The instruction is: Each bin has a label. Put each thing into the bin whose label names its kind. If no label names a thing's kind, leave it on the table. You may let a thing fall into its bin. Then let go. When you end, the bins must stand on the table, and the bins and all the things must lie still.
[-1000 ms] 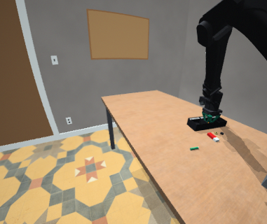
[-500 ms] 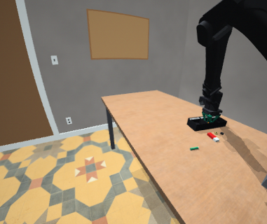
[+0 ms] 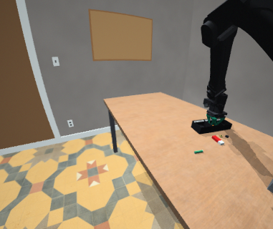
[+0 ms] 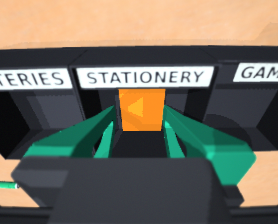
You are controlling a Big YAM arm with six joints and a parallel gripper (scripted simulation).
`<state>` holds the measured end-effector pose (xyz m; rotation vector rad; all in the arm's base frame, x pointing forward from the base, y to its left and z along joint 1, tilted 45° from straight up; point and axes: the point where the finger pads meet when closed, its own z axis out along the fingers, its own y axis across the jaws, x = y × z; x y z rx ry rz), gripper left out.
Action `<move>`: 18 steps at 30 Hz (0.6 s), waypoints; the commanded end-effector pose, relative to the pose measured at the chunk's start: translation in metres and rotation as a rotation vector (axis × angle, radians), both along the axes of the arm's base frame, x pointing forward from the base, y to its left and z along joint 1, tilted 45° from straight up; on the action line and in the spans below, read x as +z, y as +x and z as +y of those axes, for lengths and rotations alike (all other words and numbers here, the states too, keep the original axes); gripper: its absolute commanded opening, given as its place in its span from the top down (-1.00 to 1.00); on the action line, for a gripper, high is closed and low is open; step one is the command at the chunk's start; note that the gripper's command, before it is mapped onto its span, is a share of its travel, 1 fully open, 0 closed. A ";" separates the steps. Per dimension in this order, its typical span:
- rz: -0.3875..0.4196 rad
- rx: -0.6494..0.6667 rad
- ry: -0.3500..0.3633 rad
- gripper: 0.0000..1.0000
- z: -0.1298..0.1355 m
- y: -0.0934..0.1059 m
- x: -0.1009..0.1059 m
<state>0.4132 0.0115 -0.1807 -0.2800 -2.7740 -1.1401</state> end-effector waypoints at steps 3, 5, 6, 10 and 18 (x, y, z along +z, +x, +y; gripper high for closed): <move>-0.026 -0.019 -0.006 0.10 -0.016 0.005 0.015; -0.029 -0.019 -0.007 0.10 -0.018 0.007 0.017; -0.032 -0.019 -0.008 0.10 -0.020 0.009 0.018; -0.048 -0.019 -0.013 0.10 -0.026 0.017 0.024; -0.057 -0.019 -0.016 0.10 -0.036 0.024 0.031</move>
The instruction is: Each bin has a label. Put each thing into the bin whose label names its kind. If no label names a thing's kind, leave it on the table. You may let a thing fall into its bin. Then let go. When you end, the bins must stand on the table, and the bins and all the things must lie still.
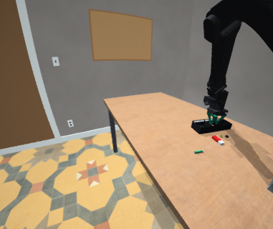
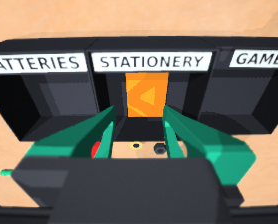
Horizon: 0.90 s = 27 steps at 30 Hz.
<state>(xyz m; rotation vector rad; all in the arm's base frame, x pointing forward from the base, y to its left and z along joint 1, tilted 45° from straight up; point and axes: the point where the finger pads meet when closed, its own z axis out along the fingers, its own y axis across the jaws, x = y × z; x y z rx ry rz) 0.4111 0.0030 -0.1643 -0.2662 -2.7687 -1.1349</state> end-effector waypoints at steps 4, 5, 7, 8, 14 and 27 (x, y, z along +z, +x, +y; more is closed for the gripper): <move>-0.062 -0.030 -0.016 0.10 -0.029 0.026 0.017; -0.065 -0.030 -0.017 0.10 -0.030 0.027 0.019; -0.060 -0.031 -0.014 0.10 -0.030 0.026 0.016; -0.057 -0.031 -0.014 0.10 -0.031 0.025 0.015; -0.045 -0.032 -0.011 0.10 -0.031 0.024 0.010; -0.038 -0.033 -0.009 0.10 -0.033 0.023 0.007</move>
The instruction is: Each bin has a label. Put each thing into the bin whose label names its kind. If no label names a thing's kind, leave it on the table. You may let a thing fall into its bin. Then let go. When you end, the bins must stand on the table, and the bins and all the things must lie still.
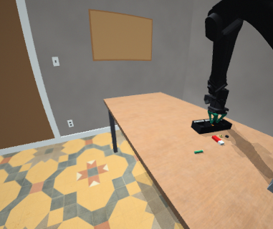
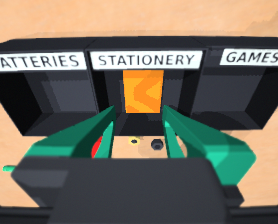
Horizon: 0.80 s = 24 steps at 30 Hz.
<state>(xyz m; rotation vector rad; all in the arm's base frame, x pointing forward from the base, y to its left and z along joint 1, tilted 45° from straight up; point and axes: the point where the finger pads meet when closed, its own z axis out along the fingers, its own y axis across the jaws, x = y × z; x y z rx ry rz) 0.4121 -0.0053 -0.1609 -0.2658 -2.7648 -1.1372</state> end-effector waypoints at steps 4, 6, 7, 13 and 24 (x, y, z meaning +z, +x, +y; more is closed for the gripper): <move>-0.037 -0.034 -0.011 0.10 -0.025 0.021 0.002; -0.039 -0.034 -0.011 0.10 -0.025 0.021 0.002; -0.040 -0.034 -0.011 0.10 -0.026 0.022 0.003; -0.040 -0.034 -0.012 0.10 -0.026 0.022 0.003; -0.038 -0.032 -0.010 0.10 -0.043 0.023 0.018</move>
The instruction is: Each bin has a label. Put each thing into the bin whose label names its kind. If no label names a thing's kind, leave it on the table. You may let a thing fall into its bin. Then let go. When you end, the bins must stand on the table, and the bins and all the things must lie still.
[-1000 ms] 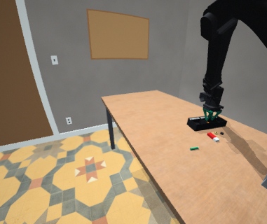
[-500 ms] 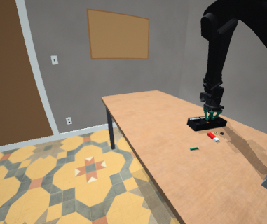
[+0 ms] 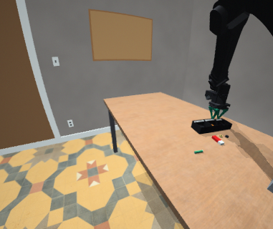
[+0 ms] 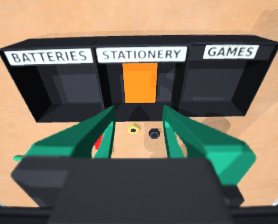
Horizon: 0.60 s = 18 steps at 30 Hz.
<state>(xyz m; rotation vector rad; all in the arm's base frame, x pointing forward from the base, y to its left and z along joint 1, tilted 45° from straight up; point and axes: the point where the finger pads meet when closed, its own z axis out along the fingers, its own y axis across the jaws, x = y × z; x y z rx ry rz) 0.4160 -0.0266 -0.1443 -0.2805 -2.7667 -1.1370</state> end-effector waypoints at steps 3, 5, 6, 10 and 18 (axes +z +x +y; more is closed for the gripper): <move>-0.053 -0.005 -0.013 0.10 -0.015 0.023 0.002; -0.052 -0.006 -0.015 0.10 -0.013 0.022 0.002; -0.052 -0.005 -0.015 0.10 -0.011 0.021 0.002; -0.035 -0.001 -0.010 0.10 -0.004 0.013 0.001; -0.025 0.003 -0.007 0.10 0.002 0.007 0.002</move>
